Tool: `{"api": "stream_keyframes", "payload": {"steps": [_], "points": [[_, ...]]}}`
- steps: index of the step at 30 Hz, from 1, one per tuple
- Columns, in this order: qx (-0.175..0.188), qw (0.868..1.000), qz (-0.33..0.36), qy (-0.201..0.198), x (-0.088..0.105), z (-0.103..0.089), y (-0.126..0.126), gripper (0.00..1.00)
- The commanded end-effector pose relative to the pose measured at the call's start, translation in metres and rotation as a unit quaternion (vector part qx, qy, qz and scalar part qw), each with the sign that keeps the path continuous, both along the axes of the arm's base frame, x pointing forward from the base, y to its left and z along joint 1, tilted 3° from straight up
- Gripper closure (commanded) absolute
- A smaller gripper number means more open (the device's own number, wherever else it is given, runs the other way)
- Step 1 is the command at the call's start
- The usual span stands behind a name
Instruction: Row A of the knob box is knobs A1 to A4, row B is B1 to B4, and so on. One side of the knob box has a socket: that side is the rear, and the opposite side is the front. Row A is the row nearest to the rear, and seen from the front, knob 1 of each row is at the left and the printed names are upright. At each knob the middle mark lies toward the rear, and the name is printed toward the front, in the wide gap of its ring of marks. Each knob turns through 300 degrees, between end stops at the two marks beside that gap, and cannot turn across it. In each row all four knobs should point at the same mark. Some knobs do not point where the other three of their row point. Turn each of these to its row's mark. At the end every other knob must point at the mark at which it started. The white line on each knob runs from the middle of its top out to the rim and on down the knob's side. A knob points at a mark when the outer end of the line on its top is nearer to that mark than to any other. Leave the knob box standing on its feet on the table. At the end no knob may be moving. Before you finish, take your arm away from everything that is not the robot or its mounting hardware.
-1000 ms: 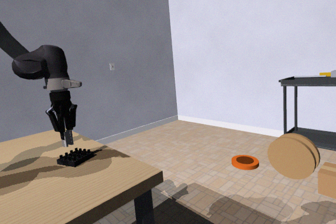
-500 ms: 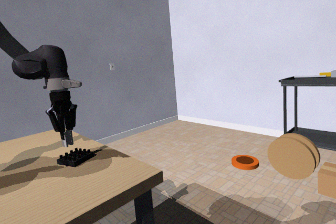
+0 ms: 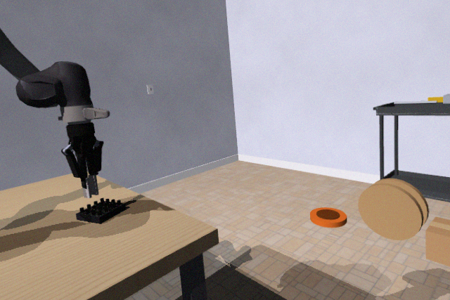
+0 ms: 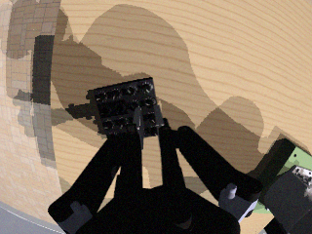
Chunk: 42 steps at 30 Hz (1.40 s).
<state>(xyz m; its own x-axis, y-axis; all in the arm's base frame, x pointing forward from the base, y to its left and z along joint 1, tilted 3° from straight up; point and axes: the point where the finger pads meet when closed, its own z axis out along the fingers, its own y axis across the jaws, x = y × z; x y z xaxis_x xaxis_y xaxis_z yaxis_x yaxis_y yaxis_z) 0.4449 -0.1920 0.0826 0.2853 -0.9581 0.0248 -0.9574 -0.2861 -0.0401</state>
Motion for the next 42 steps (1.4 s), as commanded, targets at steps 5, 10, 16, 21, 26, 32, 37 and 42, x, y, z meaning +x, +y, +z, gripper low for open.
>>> {"api": "stream_keyframes", "payload": {"steps": [5, 10, 16, 21, 26, 32, 37, 42], "points": [[0.001, 1.000, -0.001, 0.000, -0.001, -0.007, -0.001, 0.88], [0.001, 1.000, -0.001, 0.000, -0.001, -0.013, -0.001, 0.88], [0.001, 1.000, -0.001, 0.000, -0.001, -0.020, -0.001, 0.88], [0.001, 1.000, -0.001, 0.000, 0.000, -0.024, -0.001, 0.88], [0.001, 1.000, -0.001, 0.000, 0.000, -0.030, -0.001, 0.88], [0.001, 1.000, -0.001, 0.000, 0.000, -0.036, -0.001, 0.88], [0.001, 1.000, -0.001, 0.000, 0.000, -0.038, -0.001, 0.88], [0.001, 1.000, -0.001, 0.000, 0.000, -0.039, -0.001, 0.88]]}}
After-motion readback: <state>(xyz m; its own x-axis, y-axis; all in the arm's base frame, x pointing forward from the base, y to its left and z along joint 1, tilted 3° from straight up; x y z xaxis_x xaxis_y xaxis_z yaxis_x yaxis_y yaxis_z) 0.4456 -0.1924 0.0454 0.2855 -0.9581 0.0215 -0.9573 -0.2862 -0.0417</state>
